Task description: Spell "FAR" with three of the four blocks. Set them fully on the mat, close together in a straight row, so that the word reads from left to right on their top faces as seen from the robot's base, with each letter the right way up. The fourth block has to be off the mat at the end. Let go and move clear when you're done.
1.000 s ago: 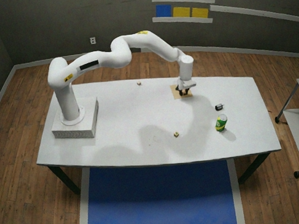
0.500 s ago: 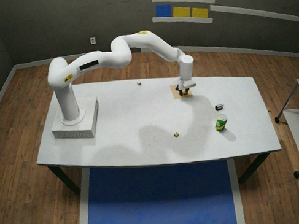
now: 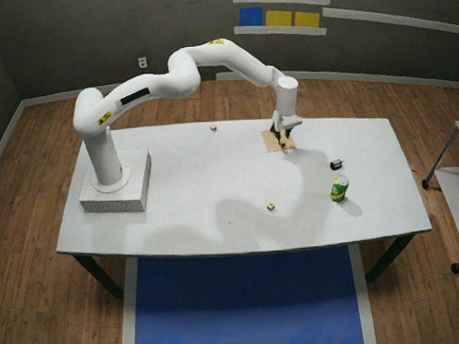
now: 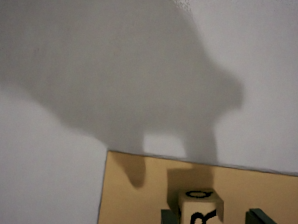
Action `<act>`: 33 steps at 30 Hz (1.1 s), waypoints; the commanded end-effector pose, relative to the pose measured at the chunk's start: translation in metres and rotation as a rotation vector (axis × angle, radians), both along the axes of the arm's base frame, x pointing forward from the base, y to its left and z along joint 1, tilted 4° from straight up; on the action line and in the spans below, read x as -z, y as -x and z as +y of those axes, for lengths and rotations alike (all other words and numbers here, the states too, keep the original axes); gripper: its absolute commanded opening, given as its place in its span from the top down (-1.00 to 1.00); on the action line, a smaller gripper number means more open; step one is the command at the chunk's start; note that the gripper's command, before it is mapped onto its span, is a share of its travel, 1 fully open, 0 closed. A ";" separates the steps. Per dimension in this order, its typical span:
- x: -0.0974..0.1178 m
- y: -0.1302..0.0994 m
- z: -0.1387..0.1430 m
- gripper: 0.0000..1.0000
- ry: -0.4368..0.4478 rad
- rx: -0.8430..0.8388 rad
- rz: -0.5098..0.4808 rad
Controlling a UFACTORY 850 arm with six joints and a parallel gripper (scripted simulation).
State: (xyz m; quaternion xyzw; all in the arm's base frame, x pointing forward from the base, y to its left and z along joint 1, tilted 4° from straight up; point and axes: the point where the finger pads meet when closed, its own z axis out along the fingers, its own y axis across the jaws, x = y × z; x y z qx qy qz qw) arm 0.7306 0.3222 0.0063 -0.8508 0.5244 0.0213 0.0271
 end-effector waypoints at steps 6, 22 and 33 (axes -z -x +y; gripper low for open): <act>-0.043 -0.001 -0.003 0.14 -0.001 0.000 -0.003; -0.047 -0.001 -0.003 -1.00 -0.001 0.000 -0.003; -0.047 -0.001 -0.003 -1.00 -0.001 0.000 -0.003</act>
